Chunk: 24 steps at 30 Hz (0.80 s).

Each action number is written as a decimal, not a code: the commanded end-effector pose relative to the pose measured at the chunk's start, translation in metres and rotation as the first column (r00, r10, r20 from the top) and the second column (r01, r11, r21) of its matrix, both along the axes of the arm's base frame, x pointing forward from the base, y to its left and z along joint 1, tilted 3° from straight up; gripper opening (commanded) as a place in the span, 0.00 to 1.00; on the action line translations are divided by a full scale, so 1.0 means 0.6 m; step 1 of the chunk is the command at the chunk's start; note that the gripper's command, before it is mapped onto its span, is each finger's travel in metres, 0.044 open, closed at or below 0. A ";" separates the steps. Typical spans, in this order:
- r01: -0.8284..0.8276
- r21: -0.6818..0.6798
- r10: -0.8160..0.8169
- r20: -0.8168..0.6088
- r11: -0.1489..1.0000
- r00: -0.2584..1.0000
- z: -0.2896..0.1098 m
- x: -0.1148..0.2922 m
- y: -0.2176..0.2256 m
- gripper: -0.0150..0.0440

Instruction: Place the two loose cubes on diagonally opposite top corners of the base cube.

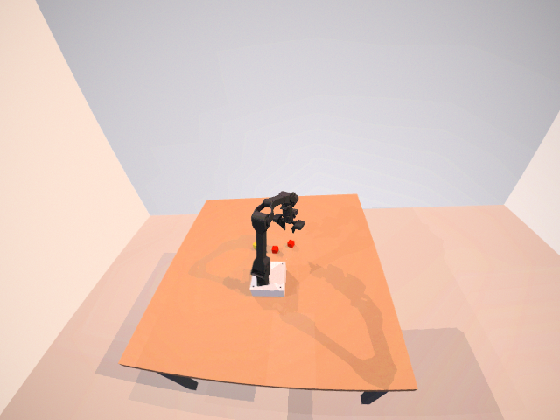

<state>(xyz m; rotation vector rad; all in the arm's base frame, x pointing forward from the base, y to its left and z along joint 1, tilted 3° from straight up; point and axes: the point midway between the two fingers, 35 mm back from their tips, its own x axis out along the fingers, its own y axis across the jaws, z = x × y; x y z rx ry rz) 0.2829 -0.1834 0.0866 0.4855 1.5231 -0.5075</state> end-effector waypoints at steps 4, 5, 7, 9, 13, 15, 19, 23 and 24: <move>0.006 -0.009 -0.006 -0.005 1.000 1.000 -0.079 -0.001 -0.006 0.70; 0.006 -0.009 -0.006 -0.006 1.000 1.000 -0.093 -0.002 -0.006 0.70; 0.006 -0.009 -0.006 -0.006 1.000 1.000 -0.104 -0.004 -0.005 0.70; 0.006 -0.009 -0.006 -0.006 1.000 1.000 -0.104 -0.004 -0.005 0.70; 0.006 -0.009 -0.006 -0.006 1.000 1.000 -0.116 -0.004 -0.006 0.70; 0.006 -0.009 -0.006 -0.006 1.000 1.000 -0.128 -0.004 -0.006 0.70; 0.006 -0.009 -0.006 -0.006 1.000 1.000 -0.129 -0.004 -0.006 0.70; 0.006 -0.009 -0.006 -0.006 1.000 1.000 -0.139 -0.004 -0.006 0.70; 0.006 -0.009 -0.006 -0.006 1.000 1.000 -0.141 -0.004 -0.006 0.70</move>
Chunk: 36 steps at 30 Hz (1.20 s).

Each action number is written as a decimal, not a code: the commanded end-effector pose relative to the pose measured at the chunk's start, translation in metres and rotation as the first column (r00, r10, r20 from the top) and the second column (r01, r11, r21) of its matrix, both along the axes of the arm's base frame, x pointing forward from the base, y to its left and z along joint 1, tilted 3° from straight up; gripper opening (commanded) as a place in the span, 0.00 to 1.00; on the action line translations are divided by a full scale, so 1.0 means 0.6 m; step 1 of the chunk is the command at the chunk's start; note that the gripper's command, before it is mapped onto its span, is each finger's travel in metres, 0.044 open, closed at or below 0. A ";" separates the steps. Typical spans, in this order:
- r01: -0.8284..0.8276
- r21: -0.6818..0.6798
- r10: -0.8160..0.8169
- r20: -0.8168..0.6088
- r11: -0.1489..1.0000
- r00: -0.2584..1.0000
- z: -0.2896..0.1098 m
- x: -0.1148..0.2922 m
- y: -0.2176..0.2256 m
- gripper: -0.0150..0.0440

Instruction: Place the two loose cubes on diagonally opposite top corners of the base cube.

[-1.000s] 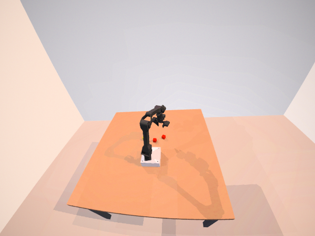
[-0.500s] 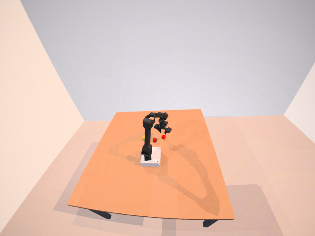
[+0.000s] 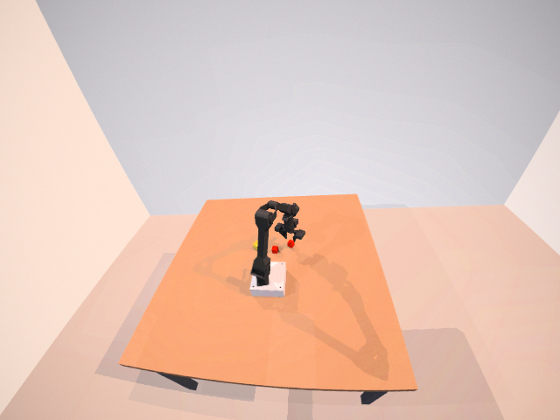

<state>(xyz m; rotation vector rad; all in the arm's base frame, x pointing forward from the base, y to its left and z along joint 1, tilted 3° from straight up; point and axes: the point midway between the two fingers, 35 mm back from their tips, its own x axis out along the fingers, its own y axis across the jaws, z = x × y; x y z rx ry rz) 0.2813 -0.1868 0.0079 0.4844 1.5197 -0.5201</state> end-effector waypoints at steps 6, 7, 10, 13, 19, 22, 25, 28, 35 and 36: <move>-0.002 0.000 0.002 -0.005 1.000 1.000 -0.026 -0.002 -0.001 0.70; -0.002 0.000 0.002 -0.005 1.000 1.000 -0.029 -0.002 -0.001 0.70; -0.002 0.000 0.002 -0.005 1.000 1.000 -0.037 -0.002 -0.001 0.70; -0.002 0.000 0.002 -0.005 1.000 1.000 -0.045 -0.002 -0.001 0.70; -0.002 0.000 0.002 -0.005 1.000 1.000 -0.052 -0.003 -0.001 0.61; -0.002 0.000 0.002 -0.005 1.000 1.000 -0.052 -0.003 -0.001 0.48; -0.002 0.000 0.002 -0.005 1.000 1.000 -0.052 -0.003 -0.001 0.43; -0.002 0.000 0.002 -0.005 1.000 1.000 -0.049 -0.002 -0.001 0.43; -0.002 0.000 0.002 -0.005 1.000 1.000 -0.014 0.003 -0.003 0.43; -0.002 0.000 0.002 -0.005 1.000 1.000 -0.009 0.004 -0.003 0.43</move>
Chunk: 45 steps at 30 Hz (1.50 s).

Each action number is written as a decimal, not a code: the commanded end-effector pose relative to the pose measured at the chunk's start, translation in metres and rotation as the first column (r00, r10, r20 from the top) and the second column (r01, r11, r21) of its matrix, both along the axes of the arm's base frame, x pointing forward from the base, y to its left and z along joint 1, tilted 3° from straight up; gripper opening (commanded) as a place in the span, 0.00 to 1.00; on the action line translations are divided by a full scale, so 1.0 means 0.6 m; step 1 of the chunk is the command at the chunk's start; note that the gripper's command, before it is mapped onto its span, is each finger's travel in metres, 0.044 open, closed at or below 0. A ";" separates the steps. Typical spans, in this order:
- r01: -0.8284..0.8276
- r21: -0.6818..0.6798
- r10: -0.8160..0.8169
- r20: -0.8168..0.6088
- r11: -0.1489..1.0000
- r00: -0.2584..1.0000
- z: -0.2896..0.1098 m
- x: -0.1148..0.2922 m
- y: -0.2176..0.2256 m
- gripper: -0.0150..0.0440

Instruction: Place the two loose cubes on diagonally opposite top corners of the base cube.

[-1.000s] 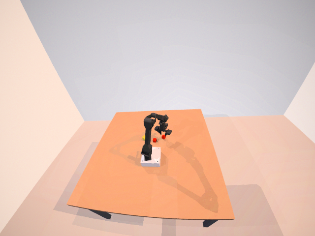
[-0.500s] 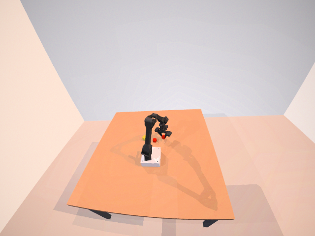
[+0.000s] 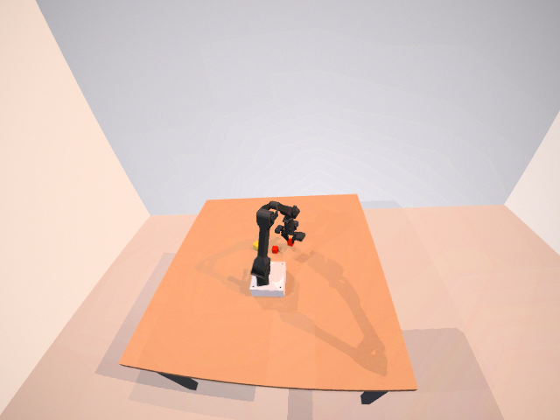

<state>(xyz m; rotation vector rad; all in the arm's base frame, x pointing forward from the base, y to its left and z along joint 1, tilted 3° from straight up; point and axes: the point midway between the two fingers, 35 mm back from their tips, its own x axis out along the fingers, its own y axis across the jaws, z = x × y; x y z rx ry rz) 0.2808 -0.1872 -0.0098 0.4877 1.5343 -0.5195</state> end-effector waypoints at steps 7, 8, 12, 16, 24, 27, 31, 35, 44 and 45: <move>-0.002 -0.007 0.003 0.009 1.000 1.000 0.057 0.008 -0.003 0.43; -0.002 -0.007 0.003 0.009 1.000 1.000 0.062 0.008 -0.003 0.43; -0.002 -0.007 0.003 0.009 1.000 1.000 0.083 0.008 -0.003 0.43; -0.002 -0.007 0.003 0.009 1.000 1.000 0.104 0.008 -0.001 0.43; -0.002 -0.007 0.003 0.009 1.000 1.000 0.147 0.005 0.002 0.43; -0.002 -0.007 0.003 0.008 1.000 1.000 0.160 0.003 0.004 0.43; 0.005 -0.007 -0.005 0.009 1.000 1.000 0.160 0.005 0.007 0.43; 0.045 -0.006 -0.045 0.013 0.999 0.999 0.156 0.014 0.025 0.43; 0.141 -0.002 -0.141 0.020 0.990 0.990 0.148 0.033 0.069 0.43; 0.152 -0.002 -0.152 0.020 0.988 0.988 0.147 0.035 0.074 0.43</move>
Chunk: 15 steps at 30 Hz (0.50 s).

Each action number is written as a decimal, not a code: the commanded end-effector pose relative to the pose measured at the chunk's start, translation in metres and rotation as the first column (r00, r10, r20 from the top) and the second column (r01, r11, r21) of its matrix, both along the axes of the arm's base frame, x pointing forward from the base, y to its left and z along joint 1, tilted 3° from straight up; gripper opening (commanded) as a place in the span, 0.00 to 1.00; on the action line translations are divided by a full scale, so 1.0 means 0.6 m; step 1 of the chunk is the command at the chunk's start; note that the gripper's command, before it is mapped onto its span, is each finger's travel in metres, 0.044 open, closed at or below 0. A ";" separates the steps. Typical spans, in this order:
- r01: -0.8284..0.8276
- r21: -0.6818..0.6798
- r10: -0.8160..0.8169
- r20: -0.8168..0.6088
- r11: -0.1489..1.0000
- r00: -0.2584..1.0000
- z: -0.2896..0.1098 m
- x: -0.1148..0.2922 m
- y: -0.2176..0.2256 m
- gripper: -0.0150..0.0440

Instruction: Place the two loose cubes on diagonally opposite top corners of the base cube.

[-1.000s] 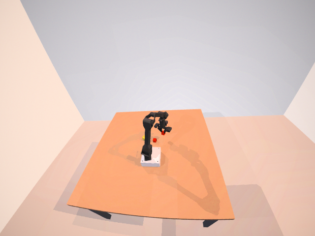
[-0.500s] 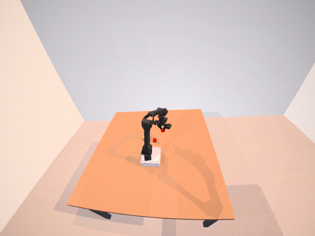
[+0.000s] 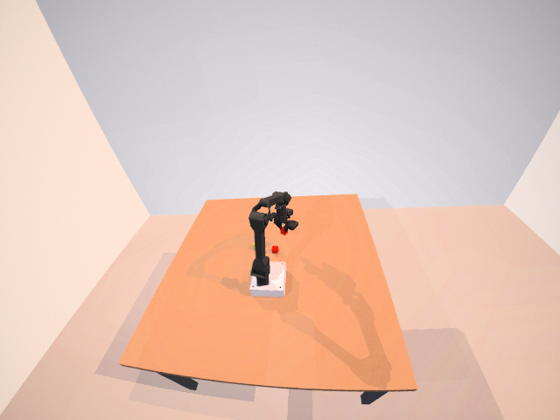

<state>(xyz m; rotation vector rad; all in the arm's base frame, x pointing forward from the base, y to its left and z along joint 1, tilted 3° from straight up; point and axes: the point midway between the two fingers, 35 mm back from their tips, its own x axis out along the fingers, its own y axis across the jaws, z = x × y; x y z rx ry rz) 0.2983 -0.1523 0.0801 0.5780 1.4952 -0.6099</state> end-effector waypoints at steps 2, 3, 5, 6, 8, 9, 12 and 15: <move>0.056 0.004 -0.056 0.006 0.998 0.998 -0.004 0.010 0.026 0.43; 0.067 0.004 -0.067 0.007 0.998 0.998 -0.005 0.011 0.030 0.43; 0.089 0.005 -0.089 0.008 0.996 0.996 -0.007 0.015 0.040 0.43; 0.099 0.006 -0.100 0.008 0.995 0.995 -0.008 0.016 0.045 0.43; 0.121 0.007 -0.121 0.009 0.993 0.993 -0.010 0.019 0.055 0.43; 0.132 0.007 -0.132 0.010 0.991 0.991 -0.011 0.021 0.060 0.43; 0.164 0.009 -0.164 0.011 0.986 0.986 -0.013 0.024 0.075 0.43; 0.196 0.011 -0.196 0.012 0.981 0.981 -0.016 0.028 0.091 0.43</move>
